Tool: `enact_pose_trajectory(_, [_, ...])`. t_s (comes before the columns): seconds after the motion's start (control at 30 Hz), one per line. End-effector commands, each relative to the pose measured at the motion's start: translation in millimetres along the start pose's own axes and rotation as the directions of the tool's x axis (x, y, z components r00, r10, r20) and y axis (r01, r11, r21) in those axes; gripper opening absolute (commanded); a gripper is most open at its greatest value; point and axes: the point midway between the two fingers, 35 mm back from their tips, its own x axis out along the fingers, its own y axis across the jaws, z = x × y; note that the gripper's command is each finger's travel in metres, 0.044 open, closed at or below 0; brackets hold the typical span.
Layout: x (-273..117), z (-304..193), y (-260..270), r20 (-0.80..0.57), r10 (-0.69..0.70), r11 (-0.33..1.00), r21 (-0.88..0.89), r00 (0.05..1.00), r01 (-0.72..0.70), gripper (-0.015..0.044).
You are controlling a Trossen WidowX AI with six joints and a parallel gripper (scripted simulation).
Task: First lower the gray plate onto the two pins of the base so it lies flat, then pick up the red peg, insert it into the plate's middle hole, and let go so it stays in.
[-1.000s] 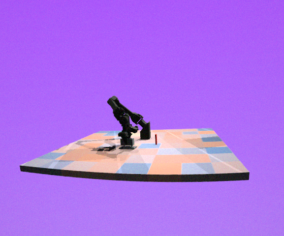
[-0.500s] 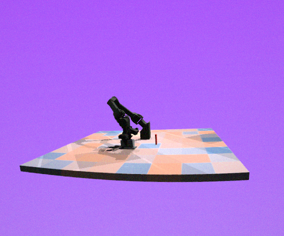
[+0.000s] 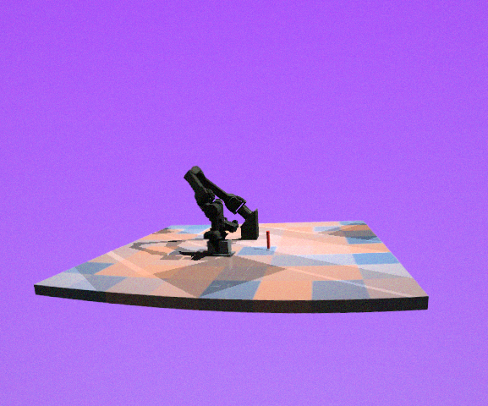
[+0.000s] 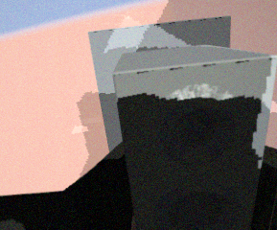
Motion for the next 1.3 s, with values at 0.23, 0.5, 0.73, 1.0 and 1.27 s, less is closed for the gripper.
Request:
enact_pose_trajectory(0.23, [0,0,0,0.000,0.000,1.000,0.000,1.000,0.000,0.0157])
enact_pose_trajectory(0.5, [0,0,0,0.000,0.000,1.000,0.000,1.000,0.000,0.0368])
enact_pose_trajectory(0.73, [0,0,0,0.000,0.000,1.000,0.000,1.000,0.000,0.0440])
enact_pose_trajectory(1.0, [-96,4,-4,0.009,0.002,1.000,-0.005,1.000,-0.002,0.0440])
enact_pose_trajectory(1.27, [-126,7,-1,0.003,0.002,1.000,-0.007,1.000,-0.002,0.0440])
